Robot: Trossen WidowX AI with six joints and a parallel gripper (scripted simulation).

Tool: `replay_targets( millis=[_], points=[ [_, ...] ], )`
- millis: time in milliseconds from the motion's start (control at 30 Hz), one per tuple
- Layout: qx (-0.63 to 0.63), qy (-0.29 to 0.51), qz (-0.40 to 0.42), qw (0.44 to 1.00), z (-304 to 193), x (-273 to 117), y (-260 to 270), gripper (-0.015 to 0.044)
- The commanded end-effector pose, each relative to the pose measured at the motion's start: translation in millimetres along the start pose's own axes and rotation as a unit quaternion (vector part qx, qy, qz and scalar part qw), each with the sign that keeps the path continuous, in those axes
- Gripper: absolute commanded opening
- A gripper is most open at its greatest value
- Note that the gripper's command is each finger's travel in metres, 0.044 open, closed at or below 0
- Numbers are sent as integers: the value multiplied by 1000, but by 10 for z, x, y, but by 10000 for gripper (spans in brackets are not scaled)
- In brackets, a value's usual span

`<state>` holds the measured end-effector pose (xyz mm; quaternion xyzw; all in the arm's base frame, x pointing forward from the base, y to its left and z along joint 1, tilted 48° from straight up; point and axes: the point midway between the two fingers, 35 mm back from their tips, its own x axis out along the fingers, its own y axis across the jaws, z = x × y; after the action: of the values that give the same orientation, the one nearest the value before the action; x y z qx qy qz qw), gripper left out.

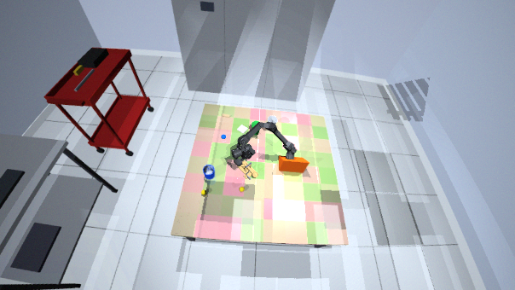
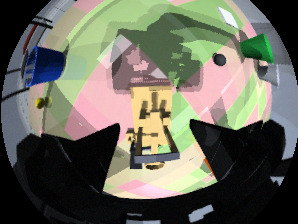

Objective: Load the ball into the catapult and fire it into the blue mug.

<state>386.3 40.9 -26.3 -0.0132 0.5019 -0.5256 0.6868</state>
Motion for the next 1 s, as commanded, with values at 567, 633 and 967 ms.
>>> replay_targets(
  millis=[567, 633, 967],
  points=[
    [0, -6, 8, 1000, -14, 92, -15, 440],
    [0, -6, 8, 1000, -14, 92, -15, 440],
    [0, -6, 8, 1000, -9, 211, -6, 440]
  ],
)
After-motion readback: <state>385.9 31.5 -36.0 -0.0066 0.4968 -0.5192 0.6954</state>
